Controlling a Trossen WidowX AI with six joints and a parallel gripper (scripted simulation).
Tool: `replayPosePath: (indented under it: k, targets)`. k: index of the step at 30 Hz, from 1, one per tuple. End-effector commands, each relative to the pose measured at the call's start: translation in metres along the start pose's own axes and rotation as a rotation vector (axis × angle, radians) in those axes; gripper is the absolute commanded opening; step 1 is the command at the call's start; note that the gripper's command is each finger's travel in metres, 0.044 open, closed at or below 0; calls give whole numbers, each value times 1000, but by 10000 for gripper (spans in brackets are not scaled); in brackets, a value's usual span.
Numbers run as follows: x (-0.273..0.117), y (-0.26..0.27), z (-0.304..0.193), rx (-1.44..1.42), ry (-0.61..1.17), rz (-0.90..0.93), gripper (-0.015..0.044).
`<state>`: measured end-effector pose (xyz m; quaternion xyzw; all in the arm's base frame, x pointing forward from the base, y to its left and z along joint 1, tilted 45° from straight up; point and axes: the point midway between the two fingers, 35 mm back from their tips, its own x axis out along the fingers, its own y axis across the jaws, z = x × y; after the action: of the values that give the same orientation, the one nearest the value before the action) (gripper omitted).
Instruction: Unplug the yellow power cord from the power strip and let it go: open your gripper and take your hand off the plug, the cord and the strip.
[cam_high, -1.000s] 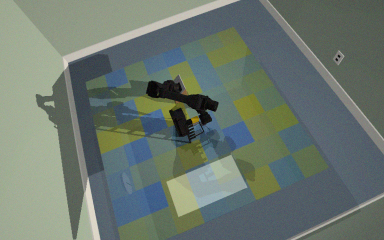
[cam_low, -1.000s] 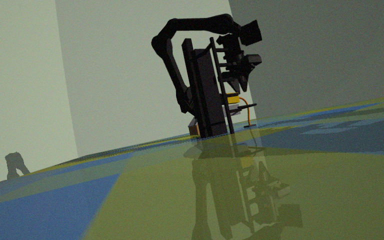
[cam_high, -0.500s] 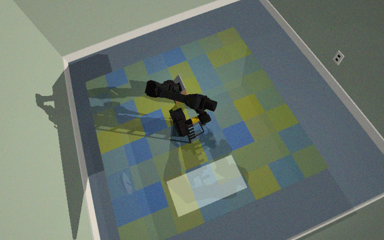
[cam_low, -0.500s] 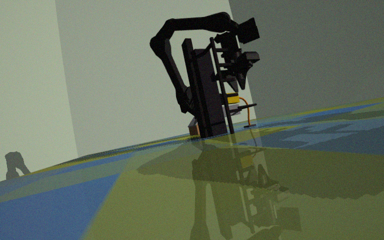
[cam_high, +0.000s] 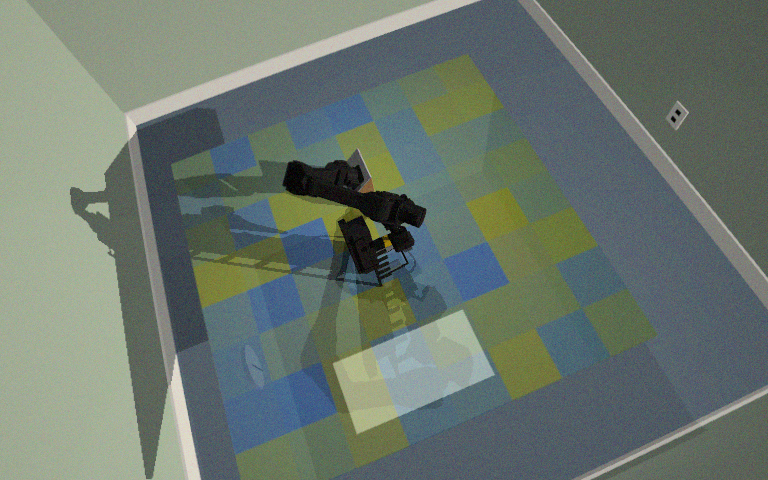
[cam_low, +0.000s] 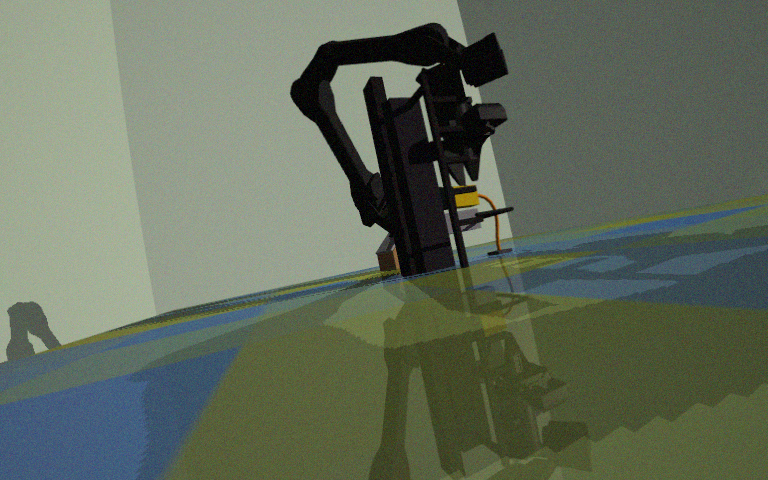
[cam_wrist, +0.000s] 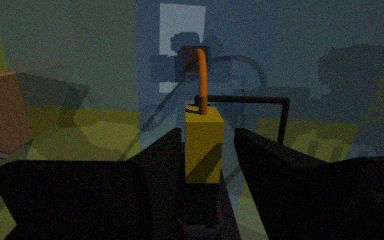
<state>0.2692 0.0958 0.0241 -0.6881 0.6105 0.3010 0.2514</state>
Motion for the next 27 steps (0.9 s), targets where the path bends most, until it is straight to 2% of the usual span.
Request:
replayPosePath:
  k: [1,22,26,27]
  targets:
    - [1,2,-8,-2,6,3,160]
    - [13,2,-12,-2,7,3,160]
    - [11,1,-11,2,1,1,55]
    - [11,1,-11,2,1,1,48]
